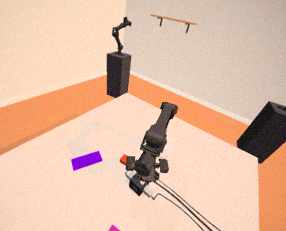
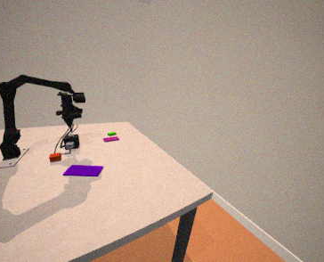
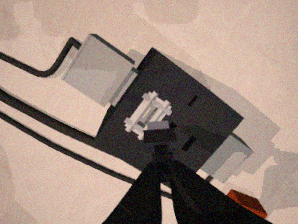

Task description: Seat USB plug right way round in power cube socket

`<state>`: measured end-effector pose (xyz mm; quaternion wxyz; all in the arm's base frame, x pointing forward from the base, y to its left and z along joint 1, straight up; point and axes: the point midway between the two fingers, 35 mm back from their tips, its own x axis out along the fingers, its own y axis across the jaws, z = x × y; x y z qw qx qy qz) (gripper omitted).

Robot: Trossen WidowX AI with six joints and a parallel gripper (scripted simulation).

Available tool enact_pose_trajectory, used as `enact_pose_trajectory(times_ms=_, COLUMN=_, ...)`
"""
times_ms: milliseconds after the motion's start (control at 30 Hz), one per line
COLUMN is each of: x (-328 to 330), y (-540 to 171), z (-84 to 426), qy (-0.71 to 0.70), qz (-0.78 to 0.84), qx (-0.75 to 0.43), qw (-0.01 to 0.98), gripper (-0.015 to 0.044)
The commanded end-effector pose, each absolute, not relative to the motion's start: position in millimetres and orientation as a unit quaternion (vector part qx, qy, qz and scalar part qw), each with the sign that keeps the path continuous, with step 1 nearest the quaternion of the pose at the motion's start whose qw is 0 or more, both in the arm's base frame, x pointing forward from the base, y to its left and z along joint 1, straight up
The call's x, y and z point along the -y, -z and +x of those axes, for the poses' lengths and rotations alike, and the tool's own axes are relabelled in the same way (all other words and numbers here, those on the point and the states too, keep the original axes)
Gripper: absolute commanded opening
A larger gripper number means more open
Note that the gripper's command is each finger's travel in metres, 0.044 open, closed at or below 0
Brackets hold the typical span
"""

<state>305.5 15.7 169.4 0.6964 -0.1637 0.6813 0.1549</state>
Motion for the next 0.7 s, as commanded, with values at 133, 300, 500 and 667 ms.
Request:
enact_pose_trajectory(times_ms=133, x=-15.6, y=-169.3, z=305.4, qy=-0.086, qz=-0.093, qx=-0.693, qw=0.709, gripper=0.0)
enact_pose_trajectory(times_ms=300, x=-15.6, y=-169.3, z=305.4, qy=-0.04, qz=-0.047, qx=-0.698, qw=0.714, gripper=0.0)
enact_pose_trajectory(times_ms=500, x=-15.6, y=-169.3, z=305.4, qy=0.014, qz=0.009, qx=-0.699, qw=0.715, gripper=0.0)
enact_pose_trajectory(times_ms=667, x=-15.6, y=-169.3, z=305.4, qy=0.06, qz=0.056, qx=-0.696, qw=0.713, gripper=0.0)
